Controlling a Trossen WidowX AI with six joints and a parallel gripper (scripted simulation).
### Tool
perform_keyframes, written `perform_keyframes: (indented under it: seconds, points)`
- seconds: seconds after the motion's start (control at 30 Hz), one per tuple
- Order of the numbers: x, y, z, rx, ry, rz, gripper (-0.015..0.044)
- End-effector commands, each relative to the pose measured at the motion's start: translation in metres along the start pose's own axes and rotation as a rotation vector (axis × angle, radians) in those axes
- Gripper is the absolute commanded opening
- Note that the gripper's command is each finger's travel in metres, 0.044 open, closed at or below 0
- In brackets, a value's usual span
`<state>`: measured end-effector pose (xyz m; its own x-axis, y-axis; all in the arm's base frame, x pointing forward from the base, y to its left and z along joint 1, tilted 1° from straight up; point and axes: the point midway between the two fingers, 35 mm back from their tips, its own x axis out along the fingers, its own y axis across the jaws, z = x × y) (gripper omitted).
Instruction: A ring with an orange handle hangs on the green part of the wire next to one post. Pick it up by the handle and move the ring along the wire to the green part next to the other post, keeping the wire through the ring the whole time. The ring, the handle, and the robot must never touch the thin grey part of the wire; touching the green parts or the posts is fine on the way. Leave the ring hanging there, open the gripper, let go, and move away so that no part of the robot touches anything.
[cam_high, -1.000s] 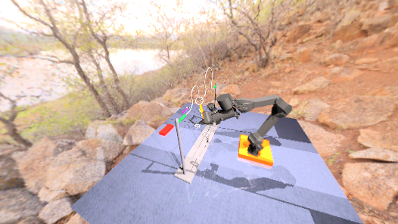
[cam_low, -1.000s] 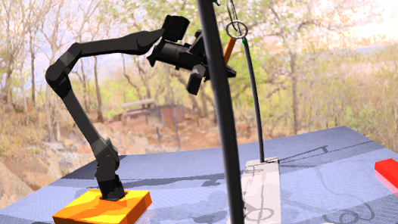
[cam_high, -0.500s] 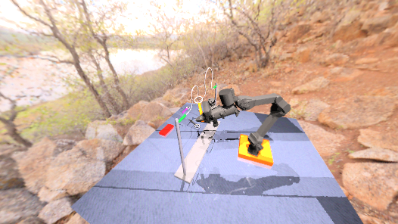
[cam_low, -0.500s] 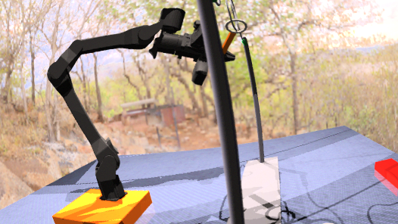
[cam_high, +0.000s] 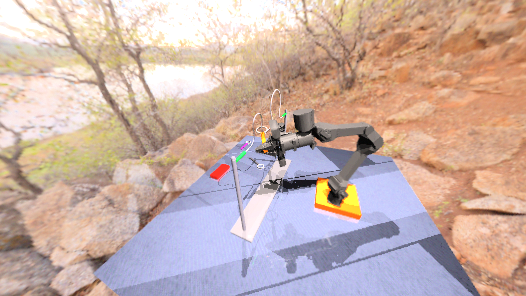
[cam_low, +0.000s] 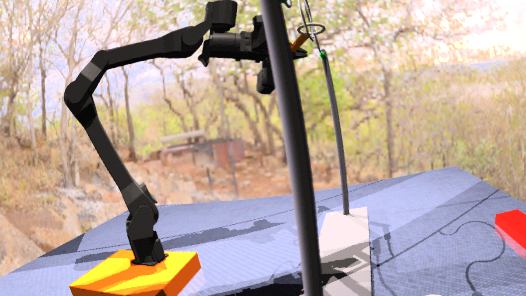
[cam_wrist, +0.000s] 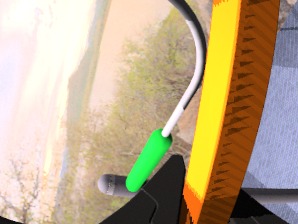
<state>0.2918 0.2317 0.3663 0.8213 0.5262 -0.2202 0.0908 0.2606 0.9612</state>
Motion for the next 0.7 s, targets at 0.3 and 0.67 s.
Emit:
perform_keyframes:
  seconds: [0.3,0.67]
  points:
    - [-0.008,0.04,0.004,0.202,0.029,0.124,-0.015]
    - [-0.014,0.059,0.01,0.282,0.039,0.169,-0.015]
